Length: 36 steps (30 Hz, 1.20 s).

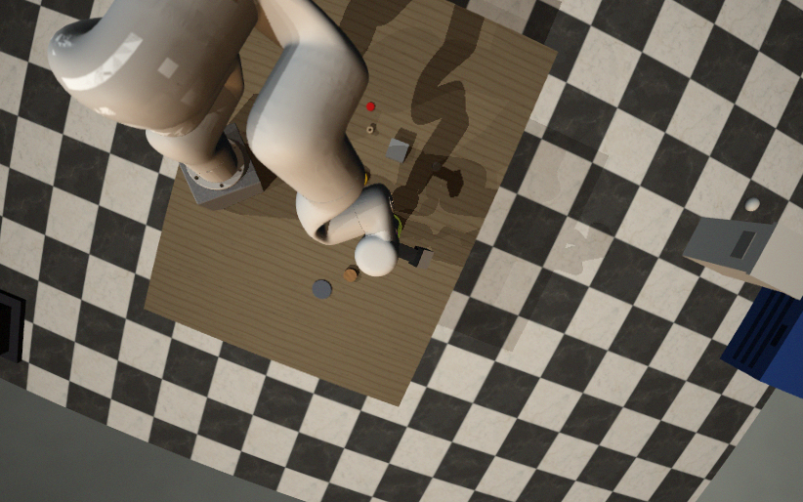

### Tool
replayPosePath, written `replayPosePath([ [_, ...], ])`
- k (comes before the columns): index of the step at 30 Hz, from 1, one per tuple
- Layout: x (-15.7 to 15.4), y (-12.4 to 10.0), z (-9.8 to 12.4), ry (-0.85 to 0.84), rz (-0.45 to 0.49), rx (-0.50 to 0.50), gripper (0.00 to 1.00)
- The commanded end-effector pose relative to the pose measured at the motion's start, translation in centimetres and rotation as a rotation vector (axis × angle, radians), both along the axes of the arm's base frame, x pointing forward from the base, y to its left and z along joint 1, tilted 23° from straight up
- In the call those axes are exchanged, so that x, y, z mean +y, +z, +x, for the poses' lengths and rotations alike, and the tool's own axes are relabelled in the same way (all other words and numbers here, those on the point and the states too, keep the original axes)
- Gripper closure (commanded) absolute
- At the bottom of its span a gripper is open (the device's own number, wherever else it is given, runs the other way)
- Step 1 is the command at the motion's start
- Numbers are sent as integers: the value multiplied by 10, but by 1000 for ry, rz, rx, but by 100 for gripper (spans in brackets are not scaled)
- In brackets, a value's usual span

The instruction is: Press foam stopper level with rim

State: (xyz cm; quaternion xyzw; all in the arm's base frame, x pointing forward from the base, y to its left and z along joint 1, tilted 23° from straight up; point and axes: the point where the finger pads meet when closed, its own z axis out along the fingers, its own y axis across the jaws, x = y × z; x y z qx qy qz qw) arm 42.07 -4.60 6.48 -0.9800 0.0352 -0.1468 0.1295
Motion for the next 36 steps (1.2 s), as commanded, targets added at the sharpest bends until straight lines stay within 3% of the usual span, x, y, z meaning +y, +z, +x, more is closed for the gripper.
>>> replayPosePath([
  [1,0,0,1,-1,-1,-3,100],
  [36,4,-15,6,-1,-1,-3,100],
])
